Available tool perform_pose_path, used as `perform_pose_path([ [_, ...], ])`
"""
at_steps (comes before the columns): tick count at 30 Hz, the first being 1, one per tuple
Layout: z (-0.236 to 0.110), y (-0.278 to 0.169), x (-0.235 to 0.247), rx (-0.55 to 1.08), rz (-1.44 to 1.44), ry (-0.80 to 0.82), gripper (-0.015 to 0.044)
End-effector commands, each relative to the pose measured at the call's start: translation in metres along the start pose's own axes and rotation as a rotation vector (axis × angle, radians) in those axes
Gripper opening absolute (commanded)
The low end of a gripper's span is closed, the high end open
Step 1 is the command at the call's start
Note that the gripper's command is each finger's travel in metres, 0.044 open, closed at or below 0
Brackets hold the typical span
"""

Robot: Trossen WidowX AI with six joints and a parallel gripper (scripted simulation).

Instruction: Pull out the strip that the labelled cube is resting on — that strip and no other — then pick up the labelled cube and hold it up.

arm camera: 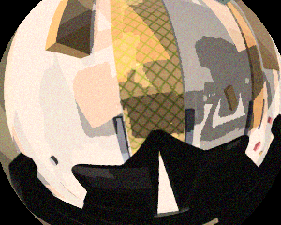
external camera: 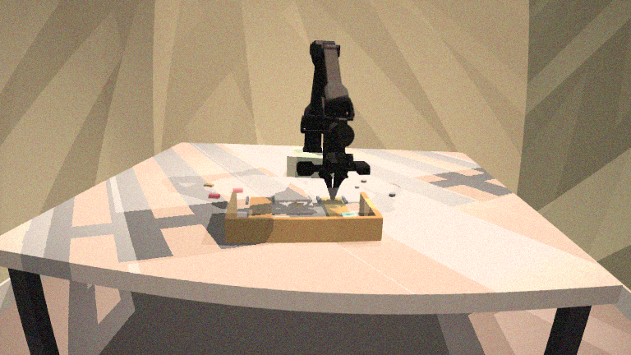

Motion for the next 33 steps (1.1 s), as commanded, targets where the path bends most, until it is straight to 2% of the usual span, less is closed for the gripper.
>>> perform_pose_path([
  [1,0.003,-0.012,0.002,0.020,0.005,0.002,0.0000],
  [33,0.003,-0.058,0.011,0.024,0.005,0.002,0.0000],
])
Point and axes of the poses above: the point midway between the two fingers, 35 mm back from their tips, its own z axis out along the fingers, its own x axis across the jaws, y = z × x, the point moved 5 cm from there along -z, back along the fingers, and after that the axes turned 9 degrees about -z, right-handed, at the moved point
